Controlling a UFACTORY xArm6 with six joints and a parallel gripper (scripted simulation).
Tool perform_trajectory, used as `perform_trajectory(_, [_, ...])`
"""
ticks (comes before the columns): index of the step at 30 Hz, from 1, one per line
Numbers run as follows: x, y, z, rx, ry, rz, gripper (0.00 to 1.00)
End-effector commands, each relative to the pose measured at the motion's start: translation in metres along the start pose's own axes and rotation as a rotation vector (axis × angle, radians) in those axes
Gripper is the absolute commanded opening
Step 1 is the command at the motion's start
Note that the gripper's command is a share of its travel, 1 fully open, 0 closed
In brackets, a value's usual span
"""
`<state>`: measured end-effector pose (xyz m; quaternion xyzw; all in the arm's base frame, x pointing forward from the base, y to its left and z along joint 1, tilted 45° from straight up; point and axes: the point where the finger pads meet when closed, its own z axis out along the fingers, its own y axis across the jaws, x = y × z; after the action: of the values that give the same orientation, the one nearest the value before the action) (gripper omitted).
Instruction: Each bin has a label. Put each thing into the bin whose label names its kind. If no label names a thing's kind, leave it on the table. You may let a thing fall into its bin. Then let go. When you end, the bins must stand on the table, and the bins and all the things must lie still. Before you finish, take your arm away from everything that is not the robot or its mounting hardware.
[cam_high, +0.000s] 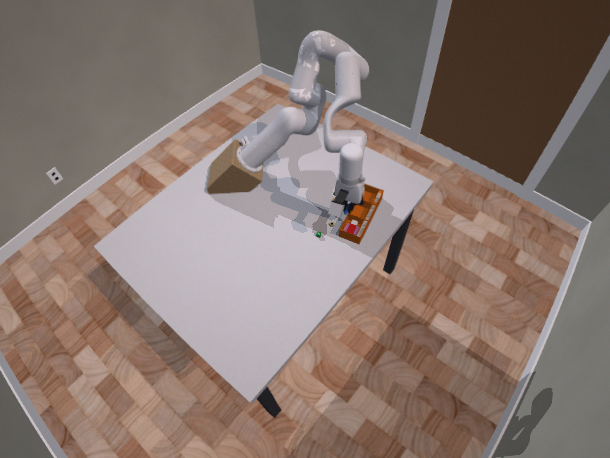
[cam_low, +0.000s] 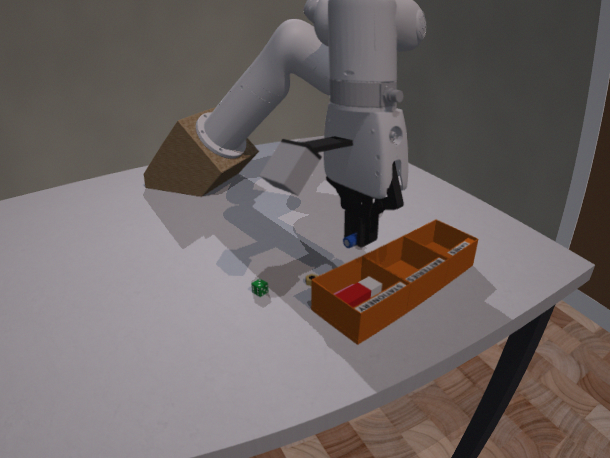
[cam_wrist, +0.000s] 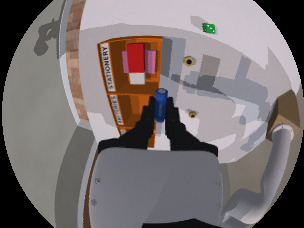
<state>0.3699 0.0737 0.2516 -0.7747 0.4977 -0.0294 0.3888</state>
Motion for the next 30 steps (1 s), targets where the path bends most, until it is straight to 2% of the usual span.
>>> perform_trajectory(1, [-0.019,-0.018,0.0,-0.005,0.013,0.017,0.0])
perform_trajectory(9, [-0.045,-0.04,0.0,-0.005,0.013,0.017,0.0])
perform_trajectory(26, [-0.044,-0.04,0.0,-0.005,0.013,0.017,0.0])
perform_trajectory(30, [-0.044,-0.04,0.008,-0.005,0.013,0.017,0.0])
